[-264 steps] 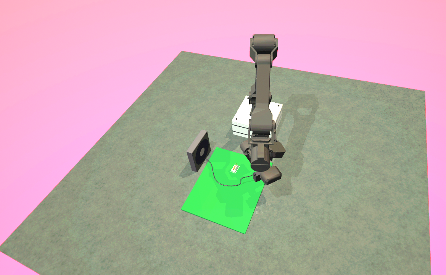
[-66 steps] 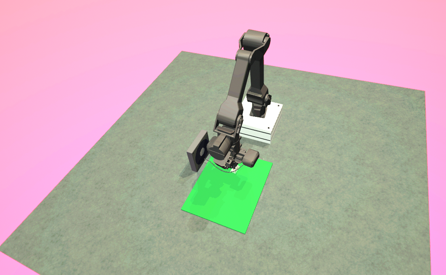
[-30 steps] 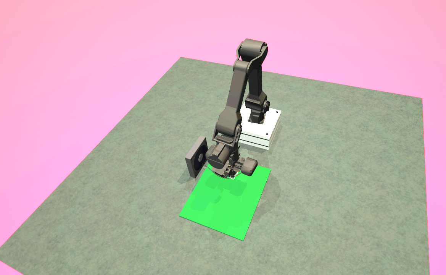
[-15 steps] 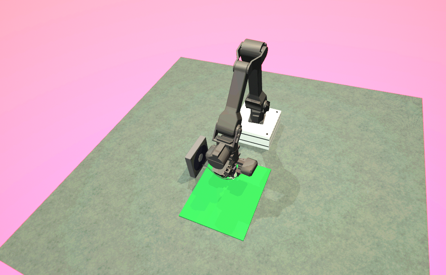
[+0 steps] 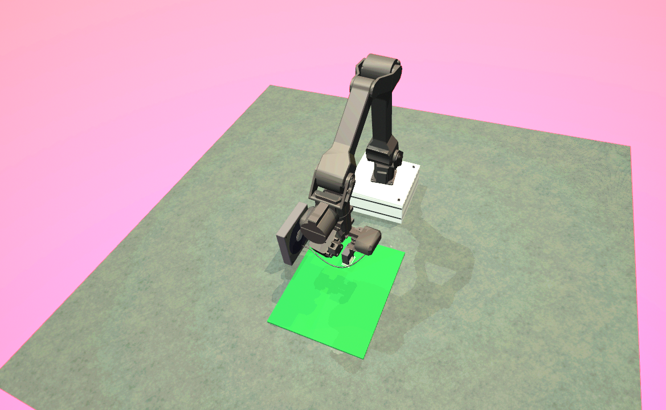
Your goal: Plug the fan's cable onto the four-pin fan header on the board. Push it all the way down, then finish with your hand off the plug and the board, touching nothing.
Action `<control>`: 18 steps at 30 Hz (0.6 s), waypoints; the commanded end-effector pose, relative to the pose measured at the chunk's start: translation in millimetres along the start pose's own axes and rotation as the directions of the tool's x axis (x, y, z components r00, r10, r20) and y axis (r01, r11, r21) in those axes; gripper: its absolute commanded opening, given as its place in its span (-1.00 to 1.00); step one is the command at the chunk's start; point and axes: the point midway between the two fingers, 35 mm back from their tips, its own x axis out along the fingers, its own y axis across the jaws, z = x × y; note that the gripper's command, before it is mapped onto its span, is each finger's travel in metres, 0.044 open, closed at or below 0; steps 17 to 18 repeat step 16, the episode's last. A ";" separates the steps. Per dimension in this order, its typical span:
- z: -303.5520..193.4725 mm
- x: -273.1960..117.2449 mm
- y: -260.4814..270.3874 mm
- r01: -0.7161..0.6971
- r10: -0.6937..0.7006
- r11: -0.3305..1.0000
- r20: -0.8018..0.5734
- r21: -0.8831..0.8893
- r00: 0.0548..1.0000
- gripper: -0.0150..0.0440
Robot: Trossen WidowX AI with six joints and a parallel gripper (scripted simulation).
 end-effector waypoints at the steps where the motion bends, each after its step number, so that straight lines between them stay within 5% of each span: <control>1: 36.6 -5.2 4.1 -0.004 0.004 1.000 0.013 -0.002 1.000 0.39; 8: 97.9 -2.5 10.5 -0.005 0.005 1.000 0.019 -0.002 1.000 0.39; 18: 99.4 -2.3 10.7 -0.005 0.005 1.000 0.019 -0.002 1.000 0.39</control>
